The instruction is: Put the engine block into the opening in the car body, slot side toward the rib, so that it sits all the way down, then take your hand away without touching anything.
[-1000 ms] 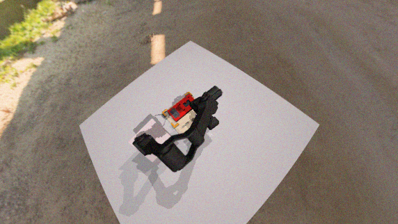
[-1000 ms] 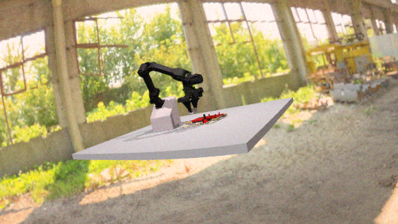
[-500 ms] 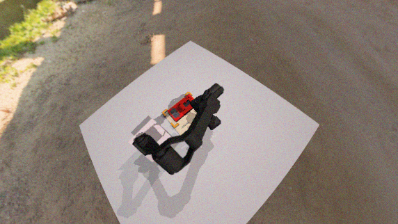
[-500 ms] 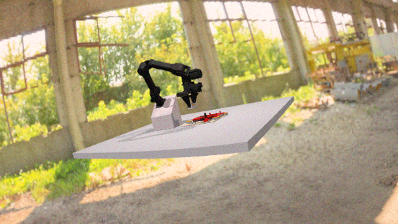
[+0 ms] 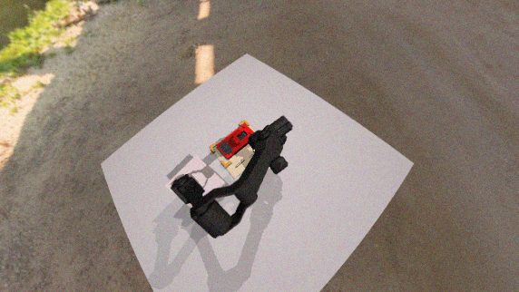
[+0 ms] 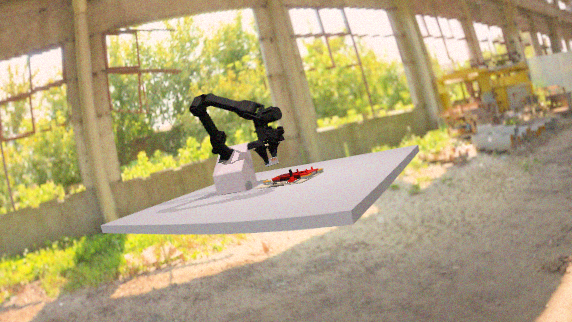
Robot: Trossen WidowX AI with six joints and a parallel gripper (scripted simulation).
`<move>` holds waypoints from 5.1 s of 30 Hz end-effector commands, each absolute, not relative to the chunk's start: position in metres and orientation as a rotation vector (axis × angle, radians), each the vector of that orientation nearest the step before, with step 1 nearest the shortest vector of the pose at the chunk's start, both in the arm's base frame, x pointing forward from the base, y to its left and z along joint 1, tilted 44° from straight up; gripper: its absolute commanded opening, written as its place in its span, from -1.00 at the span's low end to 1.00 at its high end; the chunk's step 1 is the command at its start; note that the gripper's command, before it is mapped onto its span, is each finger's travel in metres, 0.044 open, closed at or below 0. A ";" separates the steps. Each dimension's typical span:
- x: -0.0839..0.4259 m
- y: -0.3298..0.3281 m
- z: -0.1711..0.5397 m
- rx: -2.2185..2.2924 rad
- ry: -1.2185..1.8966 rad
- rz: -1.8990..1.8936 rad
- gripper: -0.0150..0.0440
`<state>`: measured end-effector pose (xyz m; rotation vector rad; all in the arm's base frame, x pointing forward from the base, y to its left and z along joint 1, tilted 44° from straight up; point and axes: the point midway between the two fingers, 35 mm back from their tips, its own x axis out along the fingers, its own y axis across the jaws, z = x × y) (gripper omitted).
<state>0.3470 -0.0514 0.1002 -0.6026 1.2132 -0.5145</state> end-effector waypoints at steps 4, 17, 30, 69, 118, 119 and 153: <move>0.340 -0.053 0.096 -0.632 1.063 -0.446 -0.49; 0.334 -0.060 0.082 -0.666 0.712 -0.295 -0.49; 0.321 -0.064 0.084 -0.728 0.436 -0.211 -0.49; 0.331 -0.103 0.041 -0.738 0.339 -0.171 -0.49; 0.341 -0.131 0.011 -0.733 0.371 -0.155 -0.49; 0.341 -0.131 0.011 -0.733 0.371 -0.155 -0.49; 0.341 -0.128 0.013 -0.738 0.363 -0.146 0.93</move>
